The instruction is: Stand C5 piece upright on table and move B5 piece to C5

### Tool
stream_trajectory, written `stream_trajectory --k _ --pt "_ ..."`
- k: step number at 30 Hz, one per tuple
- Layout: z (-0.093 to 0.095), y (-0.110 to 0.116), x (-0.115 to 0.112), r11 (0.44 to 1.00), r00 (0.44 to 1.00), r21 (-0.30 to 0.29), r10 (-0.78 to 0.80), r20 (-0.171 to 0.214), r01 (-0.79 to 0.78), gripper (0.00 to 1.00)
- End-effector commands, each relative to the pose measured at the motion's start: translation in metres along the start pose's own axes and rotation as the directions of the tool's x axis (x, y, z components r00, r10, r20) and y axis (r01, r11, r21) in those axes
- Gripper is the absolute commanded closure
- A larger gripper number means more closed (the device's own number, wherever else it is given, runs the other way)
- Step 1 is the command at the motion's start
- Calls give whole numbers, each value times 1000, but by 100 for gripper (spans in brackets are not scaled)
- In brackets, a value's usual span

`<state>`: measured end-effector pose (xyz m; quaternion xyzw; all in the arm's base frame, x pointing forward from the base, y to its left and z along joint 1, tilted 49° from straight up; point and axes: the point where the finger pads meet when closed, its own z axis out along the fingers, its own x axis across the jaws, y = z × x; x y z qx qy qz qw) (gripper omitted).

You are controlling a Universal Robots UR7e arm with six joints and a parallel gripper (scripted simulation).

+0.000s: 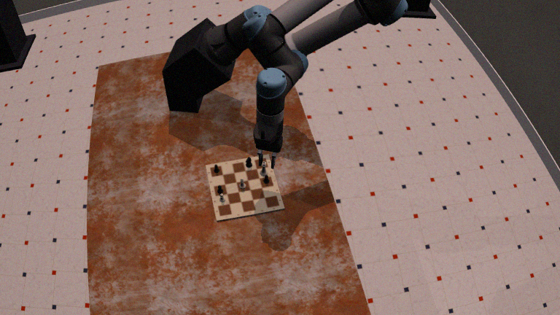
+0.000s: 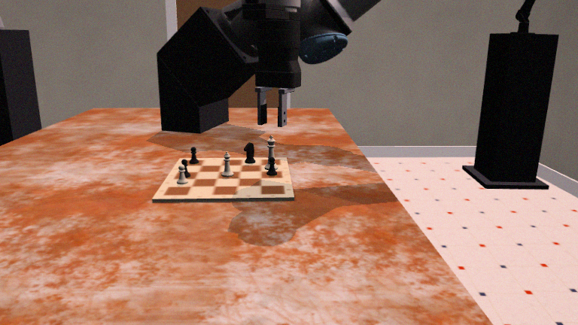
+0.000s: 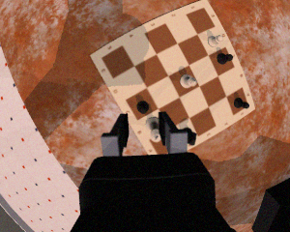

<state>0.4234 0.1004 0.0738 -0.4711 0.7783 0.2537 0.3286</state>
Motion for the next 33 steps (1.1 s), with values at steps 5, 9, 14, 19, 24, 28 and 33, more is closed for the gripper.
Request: stream_trajectory --k 5,9,14,19,24,28,33 --pt "0 0 0 1000 1000 1 0 0 0 32" --pt "0 0 0 1000 1000 1 0 0 0 32" --pt "1 0 0 1000 1000 1 0 0 0 32" --pt "3 0 0 1000 1000 1 0 0 0 32" --pt "7 0 0 1000 1000 1 0 0 0 32" --pt "12 0 0 1000 1000 1 0 0 0 32" --pt "20 0 0 1000 1000 1 0 0 0 32"
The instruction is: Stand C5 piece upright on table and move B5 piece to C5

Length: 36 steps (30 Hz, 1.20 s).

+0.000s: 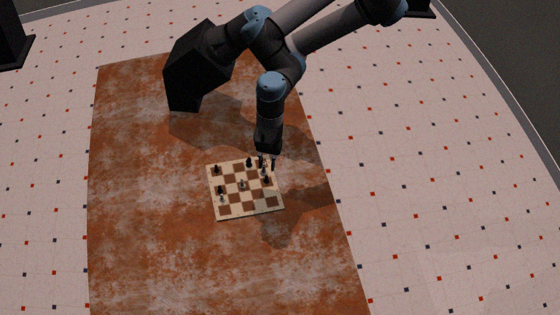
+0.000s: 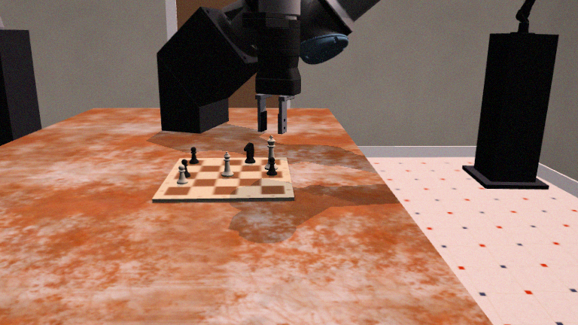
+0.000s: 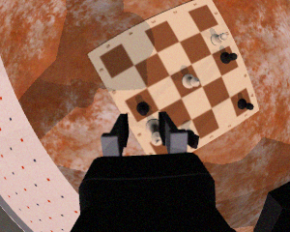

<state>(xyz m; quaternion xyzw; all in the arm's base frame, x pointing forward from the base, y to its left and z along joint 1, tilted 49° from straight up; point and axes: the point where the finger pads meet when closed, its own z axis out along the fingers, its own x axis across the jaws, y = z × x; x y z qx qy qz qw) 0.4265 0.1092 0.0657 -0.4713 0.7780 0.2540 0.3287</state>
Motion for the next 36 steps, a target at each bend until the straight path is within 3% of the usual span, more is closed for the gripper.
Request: stream_trajectory --k 1,18,36 --pt "9 -1 0 1000 1000 1 0 0 0 32" --pt "31 -1 0 1000 1000 1 0 0 0 32" --pt "39 -1 0 1000 1000 1 0 0 0 32"
